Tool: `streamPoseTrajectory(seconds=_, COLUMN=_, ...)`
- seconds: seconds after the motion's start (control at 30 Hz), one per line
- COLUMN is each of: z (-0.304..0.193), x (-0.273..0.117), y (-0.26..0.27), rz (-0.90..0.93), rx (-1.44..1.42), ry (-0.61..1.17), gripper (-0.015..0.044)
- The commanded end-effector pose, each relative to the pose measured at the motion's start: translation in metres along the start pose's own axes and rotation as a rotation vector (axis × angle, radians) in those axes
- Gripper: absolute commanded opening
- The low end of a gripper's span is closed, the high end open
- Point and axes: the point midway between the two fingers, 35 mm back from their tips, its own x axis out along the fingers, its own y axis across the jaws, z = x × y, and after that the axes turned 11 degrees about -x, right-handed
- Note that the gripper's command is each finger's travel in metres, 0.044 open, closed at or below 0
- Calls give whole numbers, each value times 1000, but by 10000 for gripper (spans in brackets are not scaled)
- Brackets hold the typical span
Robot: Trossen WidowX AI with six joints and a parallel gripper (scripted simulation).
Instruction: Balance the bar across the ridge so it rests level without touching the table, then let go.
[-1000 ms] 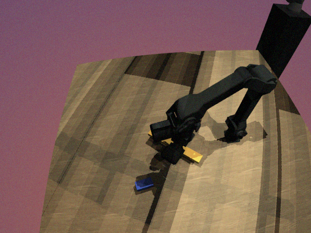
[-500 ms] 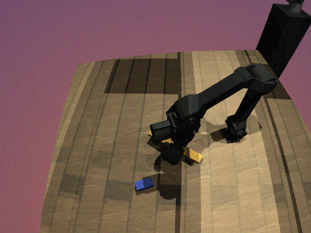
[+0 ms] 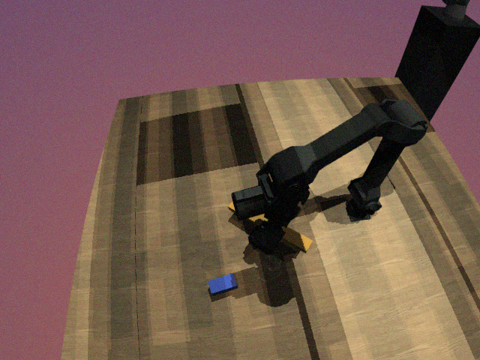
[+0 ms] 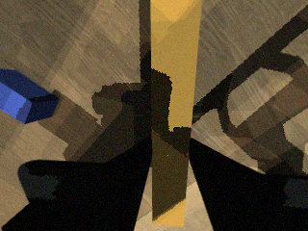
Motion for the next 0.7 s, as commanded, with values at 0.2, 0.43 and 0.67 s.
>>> streamPoseTrajectory(seconds=0.2, z=0, x=1, y=1, rz=4, rx=-2, ry=0, gripper=0)
streamPoseTrajectory(seconds=0.43, z=0, x=1, y=0, rz=4, rx=-2, ry=0, gripper=0)
streamPoseTrajectory(seconds=0.67, z=0, x=2, y=0, rz=4, rx=-2, ry=0, gripper=0)
